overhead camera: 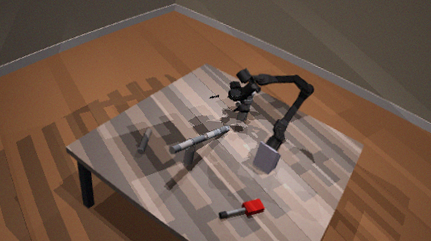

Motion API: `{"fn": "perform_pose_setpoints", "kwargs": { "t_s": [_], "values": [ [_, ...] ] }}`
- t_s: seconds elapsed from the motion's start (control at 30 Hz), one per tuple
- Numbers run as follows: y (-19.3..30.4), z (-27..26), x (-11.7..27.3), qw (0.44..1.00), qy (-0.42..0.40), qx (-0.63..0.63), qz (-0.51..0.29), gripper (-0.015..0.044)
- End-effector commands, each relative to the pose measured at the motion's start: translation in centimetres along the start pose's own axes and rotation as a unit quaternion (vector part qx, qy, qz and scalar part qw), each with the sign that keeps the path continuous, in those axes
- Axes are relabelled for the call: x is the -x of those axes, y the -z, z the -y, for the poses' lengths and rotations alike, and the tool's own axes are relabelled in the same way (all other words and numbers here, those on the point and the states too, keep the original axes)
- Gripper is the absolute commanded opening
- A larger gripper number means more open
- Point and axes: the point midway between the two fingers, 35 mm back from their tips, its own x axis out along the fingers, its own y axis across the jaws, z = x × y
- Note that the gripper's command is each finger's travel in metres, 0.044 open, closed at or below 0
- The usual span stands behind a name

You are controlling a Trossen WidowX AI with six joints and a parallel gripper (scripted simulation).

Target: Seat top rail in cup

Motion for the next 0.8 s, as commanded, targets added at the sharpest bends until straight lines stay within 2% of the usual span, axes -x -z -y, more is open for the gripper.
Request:
{"fn": "perform_pose_setpoints", "kwargs": {
  "t_s": [0.0,0.1,0.47,0.77],
  "values": [
    [-4.0,-0.6,2.7,0.97,0.0,-0.245,-0.003,0.044],
    [-5.4,-1.1,3.9,0.943,0.003,-0.334,-0.005,0.044],
    [-8.2,-2.2,6.5,0.858,0.019,-0.513,-0.003,0.044],
    [-8.4,-2.3,6.7,0.848,0.02,-0.529,-0.002,0.044]
  ]
}}
